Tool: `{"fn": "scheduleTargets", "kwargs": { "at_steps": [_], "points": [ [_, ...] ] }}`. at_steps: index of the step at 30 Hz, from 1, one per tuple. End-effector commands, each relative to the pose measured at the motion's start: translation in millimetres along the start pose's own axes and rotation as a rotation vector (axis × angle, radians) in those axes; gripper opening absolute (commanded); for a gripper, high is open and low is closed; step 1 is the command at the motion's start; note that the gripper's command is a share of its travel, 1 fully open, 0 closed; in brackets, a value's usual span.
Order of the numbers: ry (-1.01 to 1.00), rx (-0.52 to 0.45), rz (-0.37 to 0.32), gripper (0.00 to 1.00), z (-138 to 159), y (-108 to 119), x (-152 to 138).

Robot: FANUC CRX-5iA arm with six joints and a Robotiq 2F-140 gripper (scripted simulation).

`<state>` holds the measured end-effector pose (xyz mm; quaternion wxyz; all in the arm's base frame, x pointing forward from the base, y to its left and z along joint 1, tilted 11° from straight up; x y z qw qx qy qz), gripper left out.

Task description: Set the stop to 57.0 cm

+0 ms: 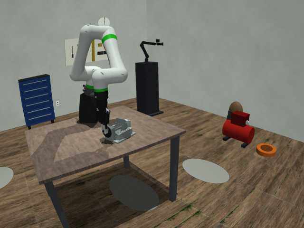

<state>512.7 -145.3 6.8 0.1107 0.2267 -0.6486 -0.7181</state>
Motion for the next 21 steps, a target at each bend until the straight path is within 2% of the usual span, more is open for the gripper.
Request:
{"fn": "scheduleTargets", "kwargs": {
  "at_steps": [1,14,21],
  "points": [
    [0.0,0.0,0.001,0.04,0.9,3.5,4.8],
    [0.0,0.0,0.001,0.04,5.8,6.8,27.7],
    [0.0,0.0,0.001,0.04,9.0,-2.6,42.8]
  ]
}}
Point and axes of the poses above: the point where the finger pads meet when closed, its own y axis back along the fingers, its own x axis across the jaws, z = x × y, the point moved 9 cm from there along y, back along the fingers, and after that the axes turned 12 degrees about y, right-handed, at the moved point
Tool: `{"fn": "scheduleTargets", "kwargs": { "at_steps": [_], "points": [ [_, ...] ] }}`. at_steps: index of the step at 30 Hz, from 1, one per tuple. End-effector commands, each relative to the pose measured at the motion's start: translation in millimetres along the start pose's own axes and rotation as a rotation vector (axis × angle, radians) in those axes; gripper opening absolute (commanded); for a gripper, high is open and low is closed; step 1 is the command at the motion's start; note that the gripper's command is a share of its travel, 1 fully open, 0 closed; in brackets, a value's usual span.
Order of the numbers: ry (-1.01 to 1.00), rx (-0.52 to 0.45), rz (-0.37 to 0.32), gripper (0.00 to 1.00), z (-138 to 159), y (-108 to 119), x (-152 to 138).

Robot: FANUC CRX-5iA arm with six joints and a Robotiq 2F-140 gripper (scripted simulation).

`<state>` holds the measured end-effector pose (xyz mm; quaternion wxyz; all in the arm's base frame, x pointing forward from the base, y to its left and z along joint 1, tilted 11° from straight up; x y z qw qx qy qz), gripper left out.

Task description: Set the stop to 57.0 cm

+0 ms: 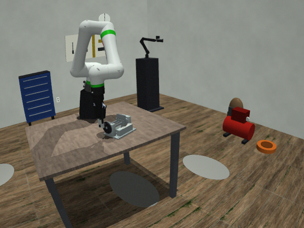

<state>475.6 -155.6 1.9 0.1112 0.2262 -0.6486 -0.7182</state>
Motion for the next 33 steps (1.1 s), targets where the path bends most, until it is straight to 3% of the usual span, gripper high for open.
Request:
{"fn": "scheduleTargets", "kwargs": {
  "at_steps": [1,15,33],
  "points": [
    [0.0,0.0,-0.001,0.04,1.3,-6.4,6.7],
    [0.0,0.0,-0.001,0.04,2.4,-32.8,11.9],
    [0.0,0.0,-0.001,0.04,-1.9,-55.0,-8.5]
  ]
}}
Point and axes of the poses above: the point where the finger pads meet when closed, its own y axis back along the fingers, its own x axis across the jaws, z = x × y, the point moved 9 cm from there along y, back along the fingers, and after that the axes turned 12 degrees about y, right-handed, at the moved point
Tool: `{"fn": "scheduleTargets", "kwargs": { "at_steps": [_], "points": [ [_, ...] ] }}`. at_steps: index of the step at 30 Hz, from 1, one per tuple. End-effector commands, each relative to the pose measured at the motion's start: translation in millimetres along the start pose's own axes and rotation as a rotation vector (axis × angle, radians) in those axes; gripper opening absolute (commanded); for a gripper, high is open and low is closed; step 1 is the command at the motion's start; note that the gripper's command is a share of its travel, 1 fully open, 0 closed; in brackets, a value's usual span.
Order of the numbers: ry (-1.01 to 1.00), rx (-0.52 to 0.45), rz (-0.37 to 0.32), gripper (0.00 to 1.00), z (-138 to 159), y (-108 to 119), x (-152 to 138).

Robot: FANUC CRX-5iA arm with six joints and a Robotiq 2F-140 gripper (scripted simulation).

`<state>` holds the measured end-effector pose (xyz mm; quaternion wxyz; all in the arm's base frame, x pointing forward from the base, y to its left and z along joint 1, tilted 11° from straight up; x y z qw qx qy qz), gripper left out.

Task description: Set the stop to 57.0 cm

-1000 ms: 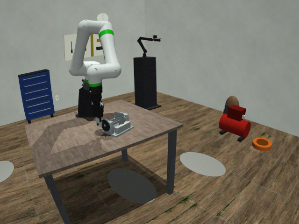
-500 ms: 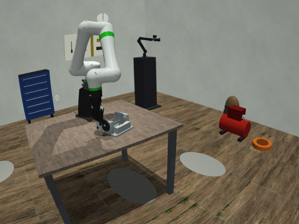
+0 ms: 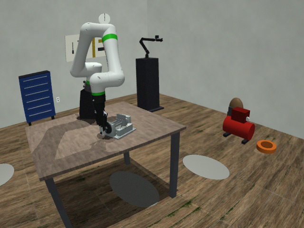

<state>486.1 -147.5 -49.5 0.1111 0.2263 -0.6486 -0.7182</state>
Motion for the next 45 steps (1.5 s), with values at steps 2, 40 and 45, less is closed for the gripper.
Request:
{"fn": "scheduleTargets", "kwargs": {
  "at_steps": [2,40,45],
  "points": [
    [0.0,0.0,0.0,0.04,-2.2,-3.2,-9.4],
    [0.0,0.0,0.0,0.04,-7.2,52.3,-33.3],
    [0.0,0.0,0.0,0.04,-6.1,55.8,-28.1]
  ]
}}
Point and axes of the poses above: the point where the finger pads meet when closed, its own y axis back along the fingers, its own x axis across the jaws, z = x × y, the point moved 9 cm from there along y, back along the fingers, and after that the axes turned 12 degrees about y, right-handed, at the moved point
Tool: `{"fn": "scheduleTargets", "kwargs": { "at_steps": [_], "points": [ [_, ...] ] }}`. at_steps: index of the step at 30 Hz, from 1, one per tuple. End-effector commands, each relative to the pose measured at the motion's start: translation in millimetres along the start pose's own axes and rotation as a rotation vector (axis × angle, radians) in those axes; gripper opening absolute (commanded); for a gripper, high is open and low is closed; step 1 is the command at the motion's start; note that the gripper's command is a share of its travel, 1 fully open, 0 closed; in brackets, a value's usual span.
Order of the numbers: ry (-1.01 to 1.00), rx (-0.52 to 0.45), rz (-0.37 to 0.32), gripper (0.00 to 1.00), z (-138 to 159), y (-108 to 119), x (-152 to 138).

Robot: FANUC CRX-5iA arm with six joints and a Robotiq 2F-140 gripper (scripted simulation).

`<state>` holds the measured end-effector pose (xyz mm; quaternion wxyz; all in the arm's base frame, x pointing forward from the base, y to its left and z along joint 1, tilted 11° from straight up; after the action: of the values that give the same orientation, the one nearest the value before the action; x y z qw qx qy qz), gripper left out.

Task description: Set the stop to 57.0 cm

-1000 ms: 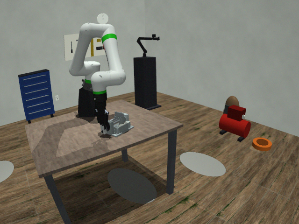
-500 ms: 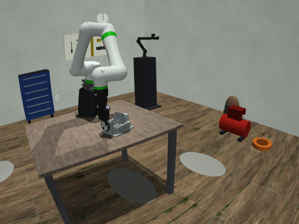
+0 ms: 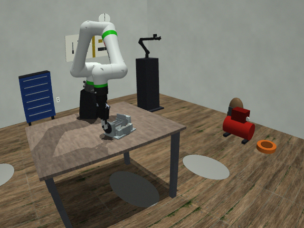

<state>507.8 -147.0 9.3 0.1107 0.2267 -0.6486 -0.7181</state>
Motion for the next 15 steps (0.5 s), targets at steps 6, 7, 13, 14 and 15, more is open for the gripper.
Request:
{"fn": "scheduleTargets", "kwargs": {
  "at_steps": [6,7,13,14,15],
  "points": [
    [0.0,0.0,0.001,0.04,3.0,4.3,14.8],
    [0.0,0.0,0.001,0.04,3.5,4.3,17.0],
    [0.0,0.0,0.001,0.04,6.3,0.4,30.3],
    [0.0,0.0,0.001,0.04,6.8,-0.9,32.6],
    [0.0,0.0,0.001,0.04,7.3,-2.7,34.8]
  ]
}}
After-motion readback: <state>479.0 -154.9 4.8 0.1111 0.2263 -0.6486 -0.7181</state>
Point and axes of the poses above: the point where the finger pads meet when closed, its own y axis back along the fingers, its own x axis across the jaws, z = x × y, the point moved 9 cm from there along y, back along the fingers, and after that the axes turned 12 degrees about y, right-handed, at the moved point
